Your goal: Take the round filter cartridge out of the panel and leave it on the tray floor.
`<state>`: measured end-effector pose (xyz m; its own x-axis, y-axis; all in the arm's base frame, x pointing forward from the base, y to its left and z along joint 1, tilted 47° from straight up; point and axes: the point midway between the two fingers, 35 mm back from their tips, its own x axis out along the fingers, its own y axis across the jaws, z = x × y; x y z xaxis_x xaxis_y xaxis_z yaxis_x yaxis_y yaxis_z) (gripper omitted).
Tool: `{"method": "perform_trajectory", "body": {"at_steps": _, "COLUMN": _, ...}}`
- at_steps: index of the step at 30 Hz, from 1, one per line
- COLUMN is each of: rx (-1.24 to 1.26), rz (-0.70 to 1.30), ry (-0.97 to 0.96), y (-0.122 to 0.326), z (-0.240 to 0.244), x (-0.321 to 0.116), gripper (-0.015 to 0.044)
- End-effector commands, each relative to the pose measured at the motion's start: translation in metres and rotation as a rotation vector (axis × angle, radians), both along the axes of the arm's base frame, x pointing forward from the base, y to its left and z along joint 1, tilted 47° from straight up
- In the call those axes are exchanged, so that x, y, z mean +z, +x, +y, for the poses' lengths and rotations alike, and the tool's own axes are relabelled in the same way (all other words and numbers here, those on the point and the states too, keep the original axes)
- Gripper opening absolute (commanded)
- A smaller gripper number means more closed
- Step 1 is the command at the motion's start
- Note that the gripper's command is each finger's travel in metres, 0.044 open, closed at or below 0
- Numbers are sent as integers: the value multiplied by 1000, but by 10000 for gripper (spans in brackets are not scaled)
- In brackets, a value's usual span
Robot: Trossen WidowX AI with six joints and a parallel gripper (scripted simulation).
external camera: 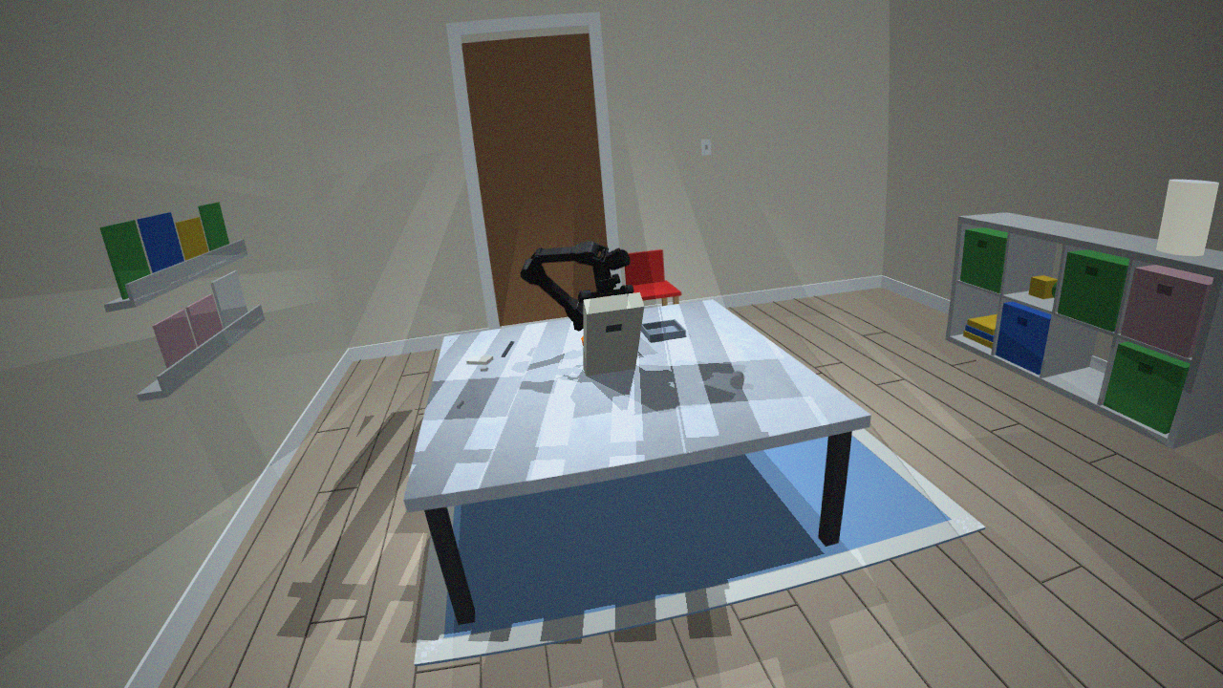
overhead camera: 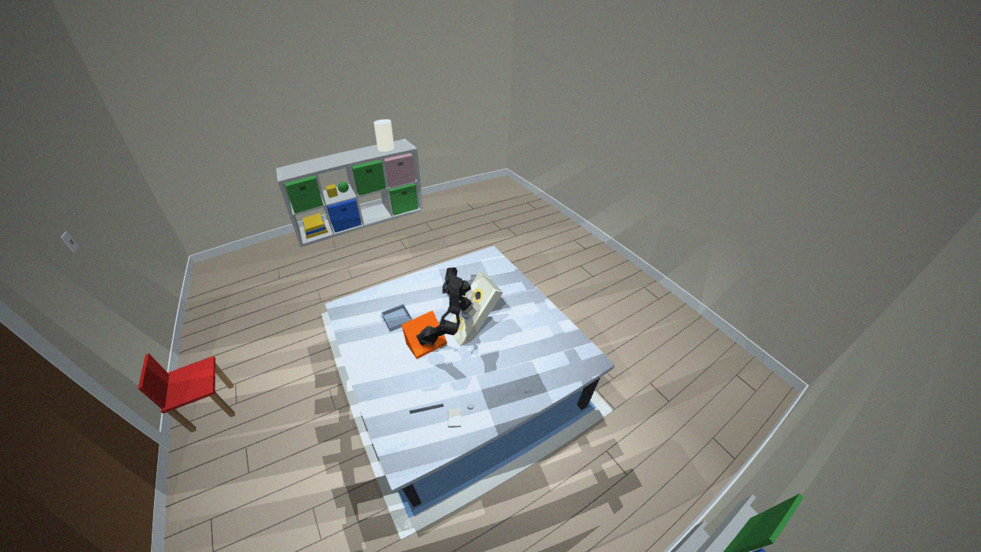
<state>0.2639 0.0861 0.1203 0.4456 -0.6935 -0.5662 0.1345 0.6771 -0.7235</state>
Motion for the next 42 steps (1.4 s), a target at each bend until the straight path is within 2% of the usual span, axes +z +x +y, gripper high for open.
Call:
{"method": "perform_trajectory", "body": {"at_steps": 1, "rx": 20, "rz": -7, "ry": 14, "y": -5, "z": 17, "x": 11, "gripper": 0}}
{"method": "perform_trajectory", "body": {"at_steps": 13, "rx": 54, "rz": -6, "ry": 22, "y": -29, "z": 55, "x": 42, "gripper": 0}}
{"method": "perform_trajectory", "body": {"at_steps": 33, "rx": -8, "rz": -11, "ry": 5, "y": -11, "z": 106, "x": -25, "gripper": 0}}
{"method": "perform_trajectory", "body": {"at_steps": 35, "rx": 11, "rz": 19, "ry": 0, "y": -14, "z": 100, "x": -20, "gripper": 0}}
{"method": "perform_trajectory", "body": {"at_steps": 42, "rx": 160, "rz": 233, "ry": 15, "y": -34, "z": 130, "x": -53, "gripper": 0}}
